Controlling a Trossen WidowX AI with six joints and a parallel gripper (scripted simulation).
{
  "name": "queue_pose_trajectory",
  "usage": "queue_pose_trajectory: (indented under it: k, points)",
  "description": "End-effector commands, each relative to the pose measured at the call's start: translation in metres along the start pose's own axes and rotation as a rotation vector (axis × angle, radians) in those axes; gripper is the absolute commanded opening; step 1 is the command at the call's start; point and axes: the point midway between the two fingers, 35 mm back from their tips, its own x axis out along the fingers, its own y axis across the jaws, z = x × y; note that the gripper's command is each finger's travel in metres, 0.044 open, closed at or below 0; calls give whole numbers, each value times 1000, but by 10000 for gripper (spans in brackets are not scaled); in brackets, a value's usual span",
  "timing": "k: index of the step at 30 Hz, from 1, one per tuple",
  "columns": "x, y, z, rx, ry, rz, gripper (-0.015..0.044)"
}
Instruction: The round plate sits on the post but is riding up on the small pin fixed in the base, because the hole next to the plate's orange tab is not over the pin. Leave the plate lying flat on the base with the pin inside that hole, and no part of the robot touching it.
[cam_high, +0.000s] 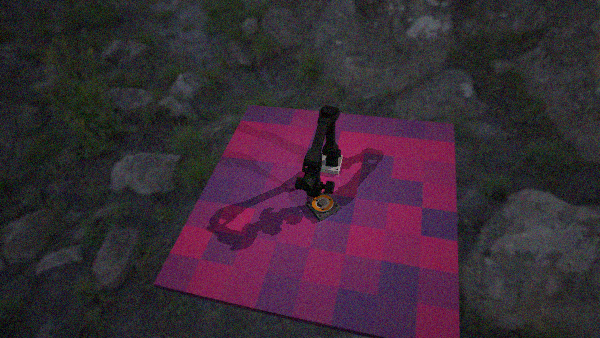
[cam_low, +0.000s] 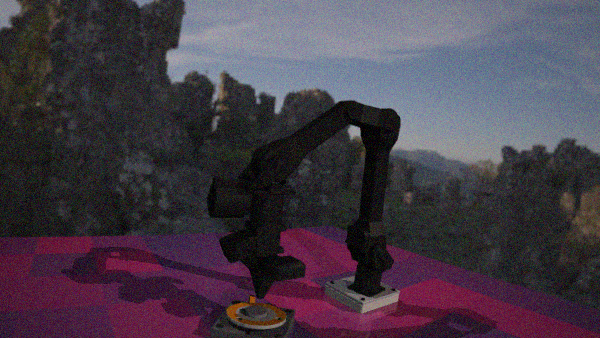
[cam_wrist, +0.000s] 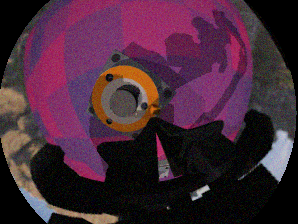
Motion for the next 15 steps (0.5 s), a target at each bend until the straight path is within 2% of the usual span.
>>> queue_pose_trajectory:
  k: [1, 15]
  points:
    - [3, -3, 2, 2, 6, -5, 0]
    - [3, -10, 16, 2, 5, -6, 0]
